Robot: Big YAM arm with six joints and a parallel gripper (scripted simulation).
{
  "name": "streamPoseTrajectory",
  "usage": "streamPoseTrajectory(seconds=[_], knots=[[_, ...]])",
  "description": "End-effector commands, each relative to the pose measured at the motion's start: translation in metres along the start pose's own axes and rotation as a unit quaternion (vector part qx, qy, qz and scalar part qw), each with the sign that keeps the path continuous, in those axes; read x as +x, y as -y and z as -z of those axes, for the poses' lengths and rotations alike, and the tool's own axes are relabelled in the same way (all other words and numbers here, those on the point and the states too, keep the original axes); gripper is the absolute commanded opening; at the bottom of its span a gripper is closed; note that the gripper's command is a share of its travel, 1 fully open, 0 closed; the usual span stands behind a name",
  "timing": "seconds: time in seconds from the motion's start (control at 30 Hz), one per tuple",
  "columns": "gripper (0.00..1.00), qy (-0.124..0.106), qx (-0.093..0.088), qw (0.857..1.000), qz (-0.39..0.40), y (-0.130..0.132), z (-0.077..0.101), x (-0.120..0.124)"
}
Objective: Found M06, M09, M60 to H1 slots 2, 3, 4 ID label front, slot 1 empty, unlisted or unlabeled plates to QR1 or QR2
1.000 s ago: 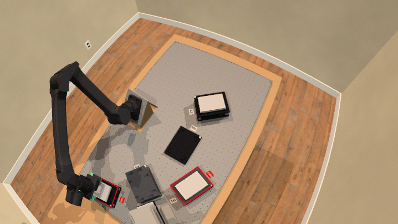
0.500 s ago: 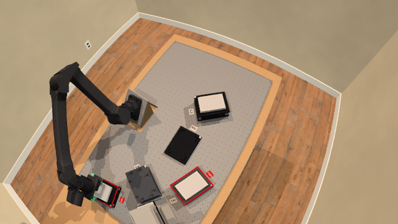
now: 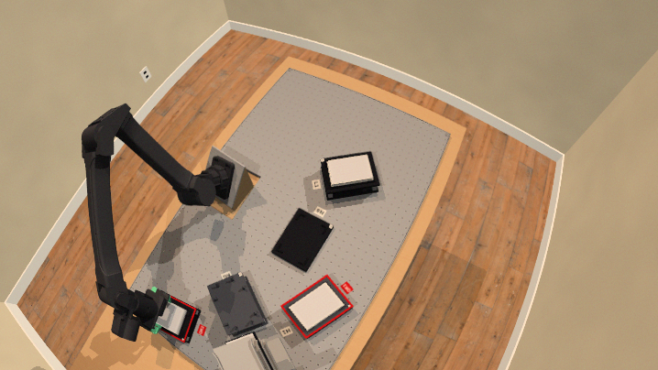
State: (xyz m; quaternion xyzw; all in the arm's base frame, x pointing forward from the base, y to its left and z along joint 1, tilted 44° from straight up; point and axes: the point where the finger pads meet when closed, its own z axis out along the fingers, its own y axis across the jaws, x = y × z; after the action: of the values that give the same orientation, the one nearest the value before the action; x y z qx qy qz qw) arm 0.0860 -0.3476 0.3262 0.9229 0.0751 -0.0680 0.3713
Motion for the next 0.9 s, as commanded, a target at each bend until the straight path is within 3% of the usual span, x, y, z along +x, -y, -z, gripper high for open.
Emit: streamPoseTrajectory(seconds=[0.0,0.07,0.1,0.27,0.87], knots=[[0.86,0.005,0.003,1.000,0.001,-0.004,-0.008,-0.003],[0.86,0.005,0.003,1.000,0.001,-0.004,-0.008,-0.003],[0.86,0.004,-0.008,1.000,-0.002,-0.014,-0.001,-0.005],[0.86,0.005,0.005,1.000,0.002,-0.002,-0.013,-0.003],[0.86,0.005,0.005,1.000,0.002,-0.001,-0.024,-0.003]])
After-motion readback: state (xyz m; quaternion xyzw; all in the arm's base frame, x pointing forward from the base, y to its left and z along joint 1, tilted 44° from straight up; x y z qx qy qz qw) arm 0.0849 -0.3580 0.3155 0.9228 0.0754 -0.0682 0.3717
